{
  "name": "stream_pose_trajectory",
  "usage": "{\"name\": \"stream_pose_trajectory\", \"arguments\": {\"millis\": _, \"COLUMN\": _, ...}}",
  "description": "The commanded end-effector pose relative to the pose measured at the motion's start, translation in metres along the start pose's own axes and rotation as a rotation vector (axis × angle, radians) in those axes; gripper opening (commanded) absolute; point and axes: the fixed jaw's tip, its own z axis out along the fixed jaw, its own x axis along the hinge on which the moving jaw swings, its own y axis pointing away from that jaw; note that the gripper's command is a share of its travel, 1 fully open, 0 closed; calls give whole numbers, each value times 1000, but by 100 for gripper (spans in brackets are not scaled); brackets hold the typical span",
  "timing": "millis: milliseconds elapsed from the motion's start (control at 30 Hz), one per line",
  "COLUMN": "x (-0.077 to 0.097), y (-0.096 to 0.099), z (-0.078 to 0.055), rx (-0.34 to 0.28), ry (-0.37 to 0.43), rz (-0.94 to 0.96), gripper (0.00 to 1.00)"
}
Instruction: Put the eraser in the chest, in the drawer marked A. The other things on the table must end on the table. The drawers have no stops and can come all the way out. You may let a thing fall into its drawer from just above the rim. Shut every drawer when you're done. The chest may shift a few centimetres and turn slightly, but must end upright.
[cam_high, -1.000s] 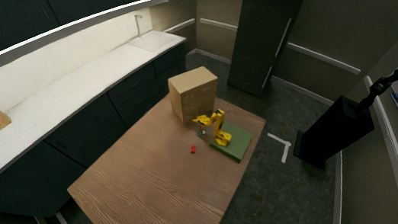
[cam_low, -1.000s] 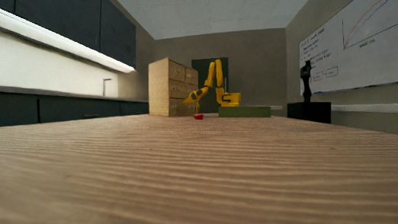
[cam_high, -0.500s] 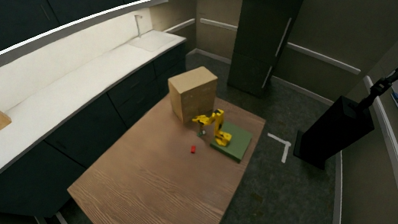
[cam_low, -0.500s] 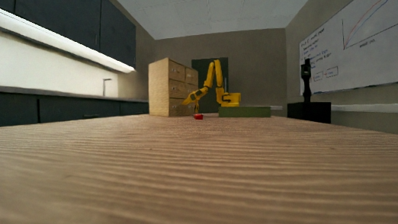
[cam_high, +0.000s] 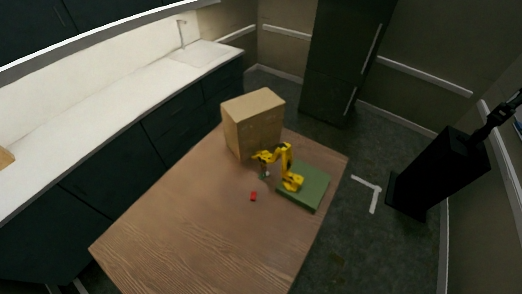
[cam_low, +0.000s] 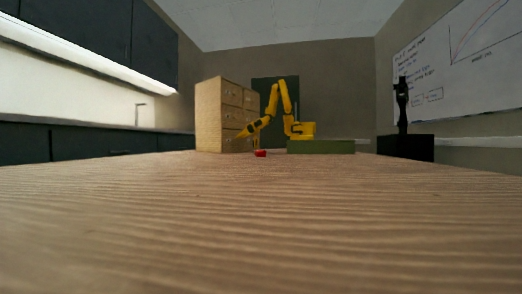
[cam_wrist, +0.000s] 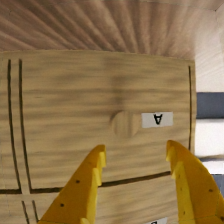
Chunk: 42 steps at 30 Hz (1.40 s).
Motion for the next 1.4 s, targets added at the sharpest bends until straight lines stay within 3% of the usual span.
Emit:
{"name": "stream_pose_trajectory", "arguments": {"millis": 0, "x": -1, "y": 4, "z": 10, "rx": -13, "ry": 2, "rz": 5, "gripper": 21}}
{"name": "stream_pose_trajectory", "arguments": {"millis": 67, "x": -2, "y": 5, "z": 16, "rx": -15, "ry": 2, "rz": 7, "gripper": 21}}
{"name": "stream_pose_trajectory", "arguments": {"millis": 467, "x": -2, "y": 5, "z": 16, "rx": -15, "ry": 2, "rz": 7, "gripper": 21}}
{"name": "stream_pose_trajectory", "arguments": {"millis": 533, "x": -3, "y": 6, "z": 22, "rx": -18, "ry": 2, "rz": 9, "gripper": 21}}
{"name": "stream_pose_trajectory", "arguments": {"millis": 1367, "x": -4, "y": 7, "z": 23, "rx": -24, "ry": 2, "rz": 12, "gripper": 21}}
